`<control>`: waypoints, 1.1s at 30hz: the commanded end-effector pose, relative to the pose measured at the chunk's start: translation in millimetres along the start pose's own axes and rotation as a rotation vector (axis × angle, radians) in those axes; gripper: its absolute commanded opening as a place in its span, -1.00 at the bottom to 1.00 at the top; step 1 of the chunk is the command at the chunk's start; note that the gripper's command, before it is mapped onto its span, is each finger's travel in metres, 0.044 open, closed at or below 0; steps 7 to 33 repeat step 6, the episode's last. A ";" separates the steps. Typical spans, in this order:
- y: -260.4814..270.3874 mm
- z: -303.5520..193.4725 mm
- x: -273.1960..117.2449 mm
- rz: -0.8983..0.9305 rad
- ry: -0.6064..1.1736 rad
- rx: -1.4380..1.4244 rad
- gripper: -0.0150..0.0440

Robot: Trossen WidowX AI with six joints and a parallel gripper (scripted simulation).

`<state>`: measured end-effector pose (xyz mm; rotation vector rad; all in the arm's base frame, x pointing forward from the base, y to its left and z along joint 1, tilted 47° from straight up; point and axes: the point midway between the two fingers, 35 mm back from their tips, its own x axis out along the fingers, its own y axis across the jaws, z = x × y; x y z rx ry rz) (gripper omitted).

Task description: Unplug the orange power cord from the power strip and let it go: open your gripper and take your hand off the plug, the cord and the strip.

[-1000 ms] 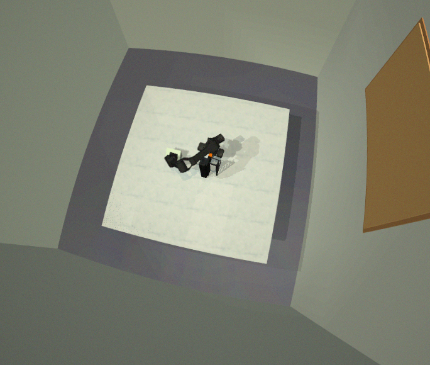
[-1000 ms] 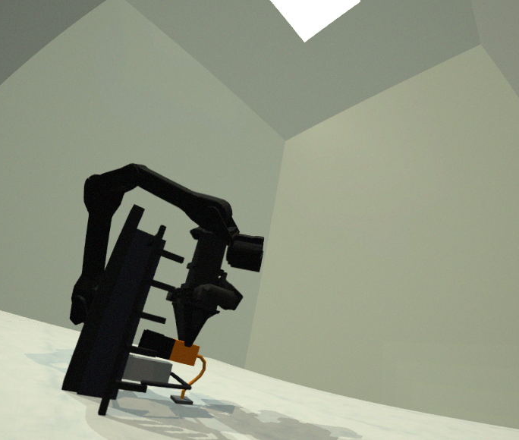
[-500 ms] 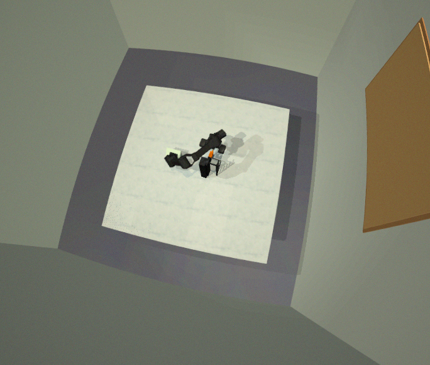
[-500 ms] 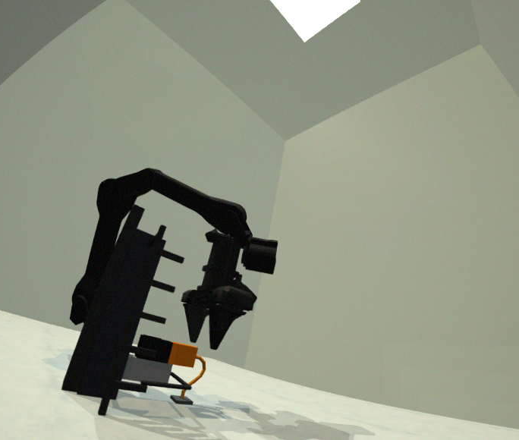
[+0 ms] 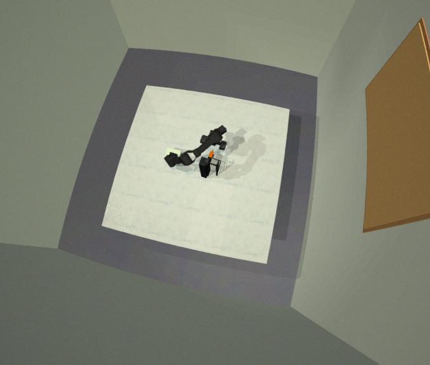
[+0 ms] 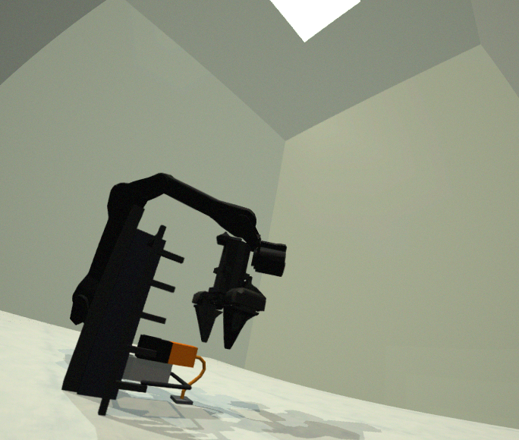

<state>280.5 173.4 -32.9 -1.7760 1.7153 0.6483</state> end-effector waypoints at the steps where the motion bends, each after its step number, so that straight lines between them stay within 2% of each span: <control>1: 0.0 1.2 -1.4 0.001 -0.004 0.006 1.00; 33: 0.0 1.2 -1.4 0.001 -0.004 0.006 1.00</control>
